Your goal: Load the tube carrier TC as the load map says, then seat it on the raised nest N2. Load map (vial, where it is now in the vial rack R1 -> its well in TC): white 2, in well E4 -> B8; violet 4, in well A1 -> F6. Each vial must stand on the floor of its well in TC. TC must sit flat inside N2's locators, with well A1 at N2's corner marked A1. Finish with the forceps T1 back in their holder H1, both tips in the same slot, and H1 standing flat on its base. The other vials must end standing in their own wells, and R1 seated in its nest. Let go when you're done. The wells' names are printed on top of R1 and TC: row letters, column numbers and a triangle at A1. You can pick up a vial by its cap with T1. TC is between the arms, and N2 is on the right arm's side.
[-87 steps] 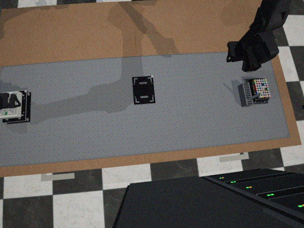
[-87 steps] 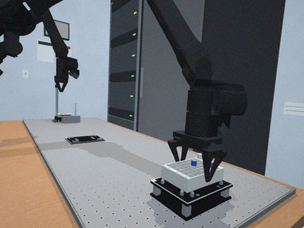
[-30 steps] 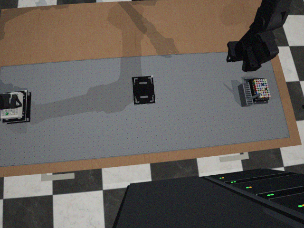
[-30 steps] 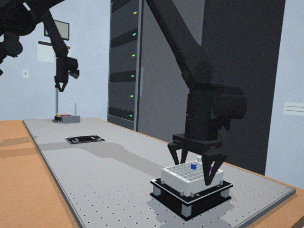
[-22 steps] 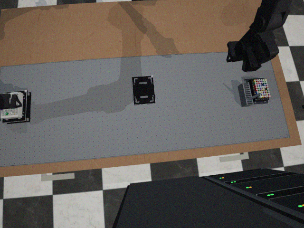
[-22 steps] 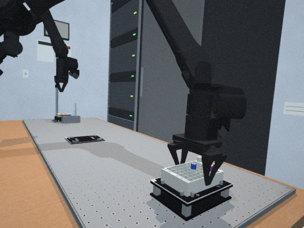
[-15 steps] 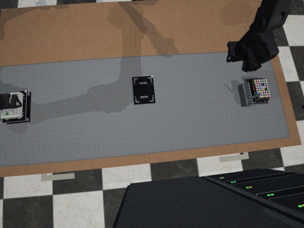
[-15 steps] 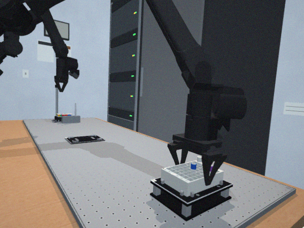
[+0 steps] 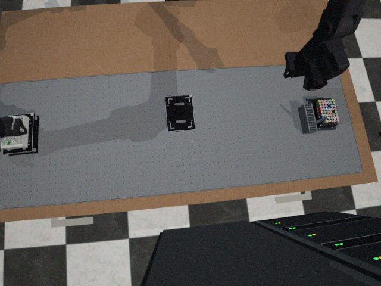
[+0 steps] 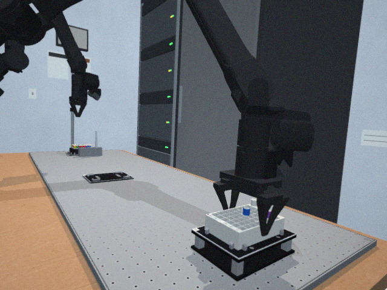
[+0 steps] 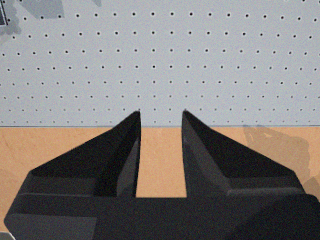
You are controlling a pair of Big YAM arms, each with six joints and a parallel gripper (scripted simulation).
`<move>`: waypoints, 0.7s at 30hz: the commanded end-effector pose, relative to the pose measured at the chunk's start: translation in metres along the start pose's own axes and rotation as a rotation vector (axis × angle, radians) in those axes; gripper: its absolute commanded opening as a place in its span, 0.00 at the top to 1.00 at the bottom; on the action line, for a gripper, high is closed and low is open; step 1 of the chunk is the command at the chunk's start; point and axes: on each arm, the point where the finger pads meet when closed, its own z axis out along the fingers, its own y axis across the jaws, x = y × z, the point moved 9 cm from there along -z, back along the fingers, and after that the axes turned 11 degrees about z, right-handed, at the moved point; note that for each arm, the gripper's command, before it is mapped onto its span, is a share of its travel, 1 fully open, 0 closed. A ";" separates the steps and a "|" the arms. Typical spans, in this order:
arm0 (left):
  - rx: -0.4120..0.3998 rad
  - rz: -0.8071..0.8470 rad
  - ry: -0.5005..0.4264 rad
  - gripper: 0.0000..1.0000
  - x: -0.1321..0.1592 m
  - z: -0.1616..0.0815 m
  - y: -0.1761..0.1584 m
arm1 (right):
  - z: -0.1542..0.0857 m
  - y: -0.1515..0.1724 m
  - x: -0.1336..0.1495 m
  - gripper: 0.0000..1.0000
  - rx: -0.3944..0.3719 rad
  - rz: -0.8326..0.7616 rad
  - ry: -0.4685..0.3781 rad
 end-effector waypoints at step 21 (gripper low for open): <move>-0.010 -0.004 -0.018 0.75 -0.008 -0.004 0.002 | -0.006 -0.001 -0.025 0.00 0.022 -0.021 -0.047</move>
